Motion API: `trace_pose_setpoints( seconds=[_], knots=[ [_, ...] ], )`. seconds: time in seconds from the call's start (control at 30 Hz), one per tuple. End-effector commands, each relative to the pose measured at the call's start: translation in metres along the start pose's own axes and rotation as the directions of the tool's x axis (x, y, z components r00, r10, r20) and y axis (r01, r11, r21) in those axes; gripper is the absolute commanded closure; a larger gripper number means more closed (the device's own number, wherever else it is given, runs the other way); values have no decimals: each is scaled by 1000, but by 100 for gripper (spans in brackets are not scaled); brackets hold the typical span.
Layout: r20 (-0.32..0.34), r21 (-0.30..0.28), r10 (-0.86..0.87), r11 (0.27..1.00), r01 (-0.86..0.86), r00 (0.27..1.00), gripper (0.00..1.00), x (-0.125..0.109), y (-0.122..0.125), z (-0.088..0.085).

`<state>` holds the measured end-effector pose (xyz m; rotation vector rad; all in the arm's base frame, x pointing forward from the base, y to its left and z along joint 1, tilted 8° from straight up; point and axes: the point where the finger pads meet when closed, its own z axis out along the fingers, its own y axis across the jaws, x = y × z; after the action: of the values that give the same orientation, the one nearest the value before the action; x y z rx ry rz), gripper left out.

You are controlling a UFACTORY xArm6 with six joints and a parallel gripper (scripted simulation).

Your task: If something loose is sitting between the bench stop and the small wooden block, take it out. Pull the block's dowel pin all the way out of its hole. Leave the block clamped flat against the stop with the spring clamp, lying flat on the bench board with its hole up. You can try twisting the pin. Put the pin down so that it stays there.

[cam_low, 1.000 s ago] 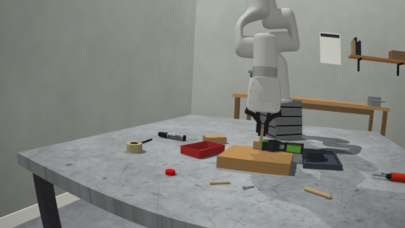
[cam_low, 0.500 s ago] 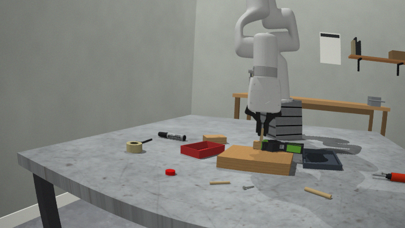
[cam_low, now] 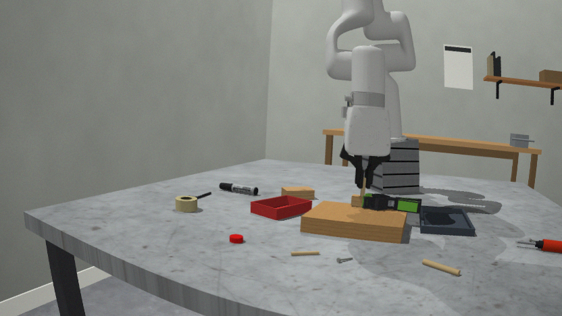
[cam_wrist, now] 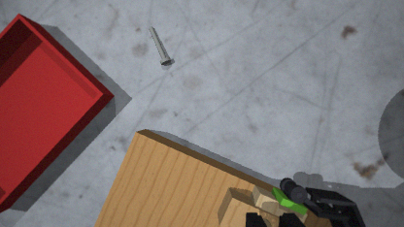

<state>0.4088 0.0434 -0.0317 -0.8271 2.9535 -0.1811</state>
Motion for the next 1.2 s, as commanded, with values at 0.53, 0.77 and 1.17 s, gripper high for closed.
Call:
trace_pose_setpoints(
  seconds=[0.53, 0.77, 1.17],
  knots=[
    [3, -1, -153, 988, 153, 988, 100, -1, -1, -1],
    [3, -1, -206, 978, 206, 978, 100, -1, -1, -1],
    [3, -1, -277, 961, 277, 961, 100, -1, -1, -1]
  ],
)
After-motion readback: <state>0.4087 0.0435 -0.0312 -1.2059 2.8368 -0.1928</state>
